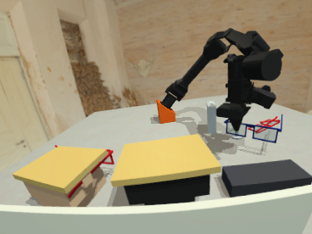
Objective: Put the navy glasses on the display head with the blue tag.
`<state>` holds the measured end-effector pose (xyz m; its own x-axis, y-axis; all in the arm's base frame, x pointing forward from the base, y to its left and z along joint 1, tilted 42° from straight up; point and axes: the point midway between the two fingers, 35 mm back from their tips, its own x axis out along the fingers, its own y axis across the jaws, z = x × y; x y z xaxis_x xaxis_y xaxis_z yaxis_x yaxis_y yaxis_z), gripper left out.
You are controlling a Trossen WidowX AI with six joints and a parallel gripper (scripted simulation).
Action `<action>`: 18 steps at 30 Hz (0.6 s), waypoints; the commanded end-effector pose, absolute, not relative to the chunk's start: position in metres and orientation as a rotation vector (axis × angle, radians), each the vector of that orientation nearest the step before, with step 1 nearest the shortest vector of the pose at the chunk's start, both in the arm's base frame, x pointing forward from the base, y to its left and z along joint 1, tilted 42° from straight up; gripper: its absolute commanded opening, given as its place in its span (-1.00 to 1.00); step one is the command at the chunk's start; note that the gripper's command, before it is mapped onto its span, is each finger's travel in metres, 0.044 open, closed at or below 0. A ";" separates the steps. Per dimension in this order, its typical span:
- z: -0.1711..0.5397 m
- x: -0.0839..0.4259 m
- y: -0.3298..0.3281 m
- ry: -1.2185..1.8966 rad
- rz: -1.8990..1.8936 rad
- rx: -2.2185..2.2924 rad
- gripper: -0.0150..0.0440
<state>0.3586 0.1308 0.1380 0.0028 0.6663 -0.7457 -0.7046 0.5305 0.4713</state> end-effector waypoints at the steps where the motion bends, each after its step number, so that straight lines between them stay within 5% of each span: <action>1: 0.142 0.362 0.132 1.133 1.074 -0.039 -0.49; 18: 0.145 0.368 0.135 1.133 1.074 -0.039 -0.49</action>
<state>0.3651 0.1338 0.1409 0.0032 0.6667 -0.7453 -0.7049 0.5302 0.4712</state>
